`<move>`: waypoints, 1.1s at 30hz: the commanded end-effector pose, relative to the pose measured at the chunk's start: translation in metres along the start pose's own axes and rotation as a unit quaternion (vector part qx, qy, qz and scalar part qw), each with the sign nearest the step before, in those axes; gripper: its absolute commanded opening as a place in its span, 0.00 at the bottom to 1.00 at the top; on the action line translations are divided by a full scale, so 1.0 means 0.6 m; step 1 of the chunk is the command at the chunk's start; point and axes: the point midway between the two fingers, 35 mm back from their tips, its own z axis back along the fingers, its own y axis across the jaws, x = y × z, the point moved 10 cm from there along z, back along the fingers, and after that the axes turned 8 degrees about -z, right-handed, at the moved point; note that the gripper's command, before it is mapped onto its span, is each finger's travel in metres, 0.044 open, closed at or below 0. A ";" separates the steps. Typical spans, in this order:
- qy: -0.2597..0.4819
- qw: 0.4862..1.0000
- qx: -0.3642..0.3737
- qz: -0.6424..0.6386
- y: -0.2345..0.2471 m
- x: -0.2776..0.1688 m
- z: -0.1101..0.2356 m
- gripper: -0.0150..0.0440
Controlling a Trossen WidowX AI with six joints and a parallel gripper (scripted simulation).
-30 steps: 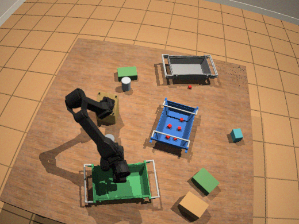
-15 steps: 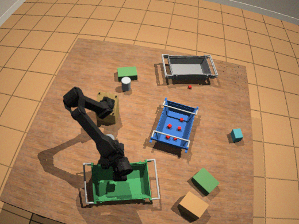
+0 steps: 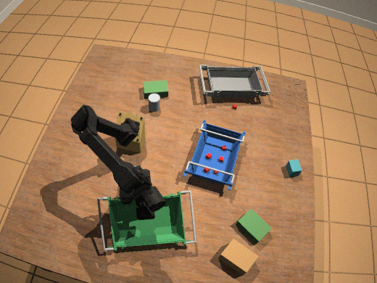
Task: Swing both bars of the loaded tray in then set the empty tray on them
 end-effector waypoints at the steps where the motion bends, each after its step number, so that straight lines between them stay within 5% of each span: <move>1: 0.004 1.000 0.010 -0.007 0.004 0.002 0.014 0.25; 17: 0.004 1.000 0.008 -0.007 -0.008 0.005 0.117 0.25; 33: 0.004 1.000 0.008 -0.006 -0.009 0.006 0.118 0.25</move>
